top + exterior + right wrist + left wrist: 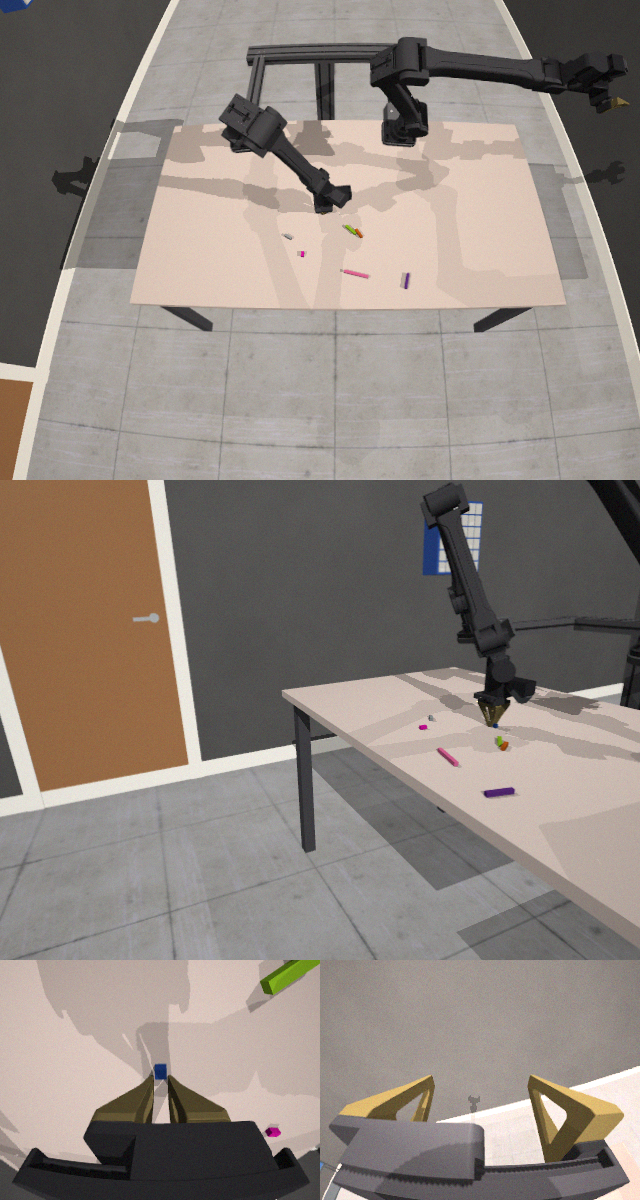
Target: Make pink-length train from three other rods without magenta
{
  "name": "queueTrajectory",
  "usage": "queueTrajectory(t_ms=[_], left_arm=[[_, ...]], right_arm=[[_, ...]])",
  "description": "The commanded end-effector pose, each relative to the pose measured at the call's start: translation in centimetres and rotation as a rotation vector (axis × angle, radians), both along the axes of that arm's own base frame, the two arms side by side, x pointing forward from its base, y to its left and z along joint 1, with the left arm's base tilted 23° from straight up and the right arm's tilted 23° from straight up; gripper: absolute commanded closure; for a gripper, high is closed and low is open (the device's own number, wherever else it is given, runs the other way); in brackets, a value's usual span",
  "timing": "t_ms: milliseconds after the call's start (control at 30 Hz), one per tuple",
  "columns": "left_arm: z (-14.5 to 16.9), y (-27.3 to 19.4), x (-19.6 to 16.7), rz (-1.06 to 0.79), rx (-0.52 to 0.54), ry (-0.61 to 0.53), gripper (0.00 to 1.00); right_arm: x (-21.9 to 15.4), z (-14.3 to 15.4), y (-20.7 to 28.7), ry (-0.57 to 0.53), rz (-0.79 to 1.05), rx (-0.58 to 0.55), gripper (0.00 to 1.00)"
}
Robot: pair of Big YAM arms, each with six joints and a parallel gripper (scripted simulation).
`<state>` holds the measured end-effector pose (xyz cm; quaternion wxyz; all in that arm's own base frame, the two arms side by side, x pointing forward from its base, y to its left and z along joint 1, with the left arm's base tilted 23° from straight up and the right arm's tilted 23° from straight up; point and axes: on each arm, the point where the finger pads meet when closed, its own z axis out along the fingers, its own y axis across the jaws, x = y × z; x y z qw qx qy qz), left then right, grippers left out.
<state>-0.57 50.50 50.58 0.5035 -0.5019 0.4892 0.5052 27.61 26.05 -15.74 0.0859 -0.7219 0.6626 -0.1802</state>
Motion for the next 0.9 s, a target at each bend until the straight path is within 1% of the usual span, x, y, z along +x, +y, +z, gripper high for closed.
queueTrajectory(t_ms=[0,67,100,467,700,867], left_arm=[[4.8,-0.2,-0.5,0.009,0.088,0.013,0.0],[4.8,-0.2,-0.5,0.009,0.088,0.013,0.0],[4.8,-0.2,-0.5,0.009,0.088,0.013,0.0],[4.8,-0.2,-0.5,0.009,0.088,0.013,0.0],[4.8,-0.2,-0.5,0.009,0.088,0.013,0.0],[4.8,-0.2,-0.5,0.009,0.088,0.013,0.0]], right_arm=[[0.8,0.3,0.8,-0.013,0.005,0.025,0.8],[0.8,0.3,0.8,-0.013,0.005,0.025,0.8],[0.8,0.3,0.8,-0.013,0.005,0.025,0.77],[0.8,0.3,0.8,-0.013,0.005,0.025,0.77],[-0.6,1.8,1.1,-0.009,0.01,0.022,0.77],[-1.4,3.9,1.2,-0.012,0.01,0.021,0.77]])
